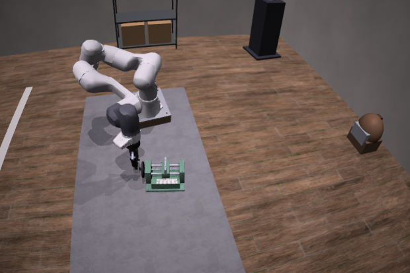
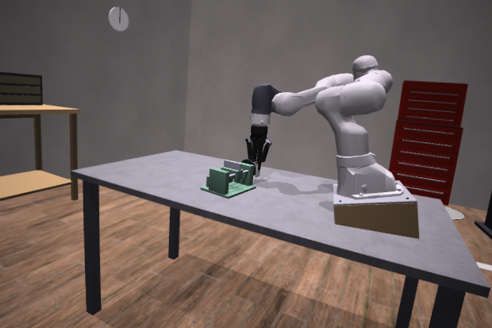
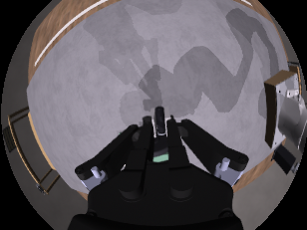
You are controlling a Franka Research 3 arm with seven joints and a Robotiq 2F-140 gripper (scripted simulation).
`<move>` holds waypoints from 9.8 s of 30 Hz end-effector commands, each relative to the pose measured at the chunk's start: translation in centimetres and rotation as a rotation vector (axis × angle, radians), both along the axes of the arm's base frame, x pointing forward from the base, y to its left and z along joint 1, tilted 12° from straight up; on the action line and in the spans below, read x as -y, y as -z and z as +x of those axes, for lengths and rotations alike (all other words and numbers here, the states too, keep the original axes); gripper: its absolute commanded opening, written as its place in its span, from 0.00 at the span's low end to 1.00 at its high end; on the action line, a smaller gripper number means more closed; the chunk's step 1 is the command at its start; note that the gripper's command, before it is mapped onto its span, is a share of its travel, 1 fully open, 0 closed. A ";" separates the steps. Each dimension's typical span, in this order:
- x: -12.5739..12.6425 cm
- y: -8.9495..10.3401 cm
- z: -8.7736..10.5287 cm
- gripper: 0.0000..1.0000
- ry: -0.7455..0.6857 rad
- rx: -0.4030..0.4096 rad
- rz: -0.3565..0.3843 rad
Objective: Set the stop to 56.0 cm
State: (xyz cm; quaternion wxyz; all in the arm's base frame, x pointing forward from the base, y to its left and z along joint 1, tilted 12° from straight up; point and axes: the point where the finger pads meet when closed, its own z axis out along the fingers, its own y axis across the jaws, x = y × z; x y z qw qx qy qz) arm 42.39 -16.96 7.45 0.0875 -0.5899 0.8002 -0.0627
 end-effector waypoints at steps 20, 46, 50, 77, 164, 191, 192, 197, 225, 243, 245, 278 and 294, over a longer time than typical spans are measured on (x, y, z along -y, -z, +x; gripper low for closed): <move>-0.3 -1.9 -1.2 0.04 0.001 -0.003 0.002; -0.2 -3.5 -1.1 0.04 0.001 -0.003 0.002; -0.1 -3.6 -1.0 0.04 0.001 -0.003 0.002; 0.0 -4.2 -0.7 0.04 0.001 -0.003 0.002; 0.3 -5.0 0.1 0.04 0.001 -0.003 0.002; 0.8 -5.4 1.7 0.04 0.001 -0.003 0.002; 0.9 -5.4 1.8 0.04 0.001 -0.003 0.002; 1.0 -5.3 2.3 0.04 0.001 -0.003 0.002; 1.5 -2.5 4.5 0.04 0.001 -0.003 0.002; 0.8 0.3 2.9 0.04 0.001 -0.003 0.002; 0.7 0.4 2.6 0.04 0.001 -0.003 0.002; -0.3 -2.4 -1.3 0.04 0.001 -0.003 0.002; 0.3 -5.0 0.2 0.04 0.001 -0.003 0.002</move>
